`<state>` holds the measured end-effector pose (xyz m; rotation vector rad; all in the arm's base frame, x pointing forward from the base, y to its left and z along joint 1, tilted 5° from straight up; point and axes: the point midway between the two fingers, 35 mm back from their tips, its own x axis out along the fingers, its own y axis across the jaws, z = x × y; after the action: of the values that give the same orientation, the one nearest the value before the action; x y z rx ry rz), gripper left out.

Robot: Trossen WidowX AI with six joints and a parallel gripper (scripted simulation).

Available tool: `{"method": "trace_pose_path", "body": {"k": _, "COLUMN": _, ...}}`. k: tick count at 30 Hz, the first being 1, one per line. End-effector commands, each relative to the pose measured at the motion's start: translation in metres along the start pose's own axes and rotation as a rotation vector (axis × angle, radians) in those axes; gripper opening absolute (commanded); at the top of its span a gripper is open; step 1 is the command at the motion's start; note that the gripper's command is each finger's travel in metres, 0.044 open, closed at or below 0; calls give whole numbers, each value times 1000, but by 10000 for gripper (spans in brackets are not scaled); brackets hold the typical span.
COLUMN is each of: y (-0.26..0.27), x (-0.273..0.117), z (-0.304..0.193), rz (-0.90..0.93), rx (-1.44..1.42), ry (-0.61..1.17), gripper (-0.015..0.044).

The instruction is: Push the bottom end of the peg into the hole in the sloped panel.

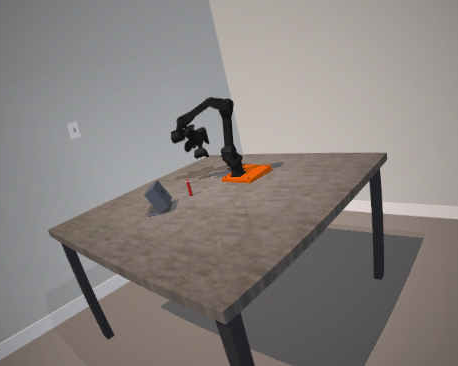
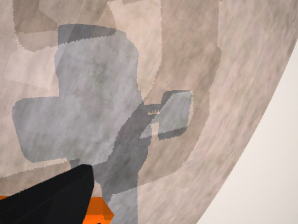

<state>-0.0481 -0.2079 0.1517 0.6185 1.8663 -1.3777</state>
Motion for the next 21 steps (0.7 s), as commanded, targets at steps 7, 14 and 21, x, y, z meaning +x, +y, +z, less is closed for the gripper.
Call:
{"method": "trace_pose_path", "body": {"k": 7, "y": 30, "x": -20, "z": 20, "rz": 86, "rx": 99, "ry": -96, "gripper": 440}}
{"method": "trace_pose_path", "body": {"k": 14, "y": 54, "x": -35, "z": 32, "rz": 163, "rx": 167, "ry": -150, "gripper": 440}}
{"method": "trace_pose_path", "body": {"k": 21, "y": 80, "x": -53, "z": 41, "rz": 253, "rx": 236, "ry": -189, "gripper": 440}}
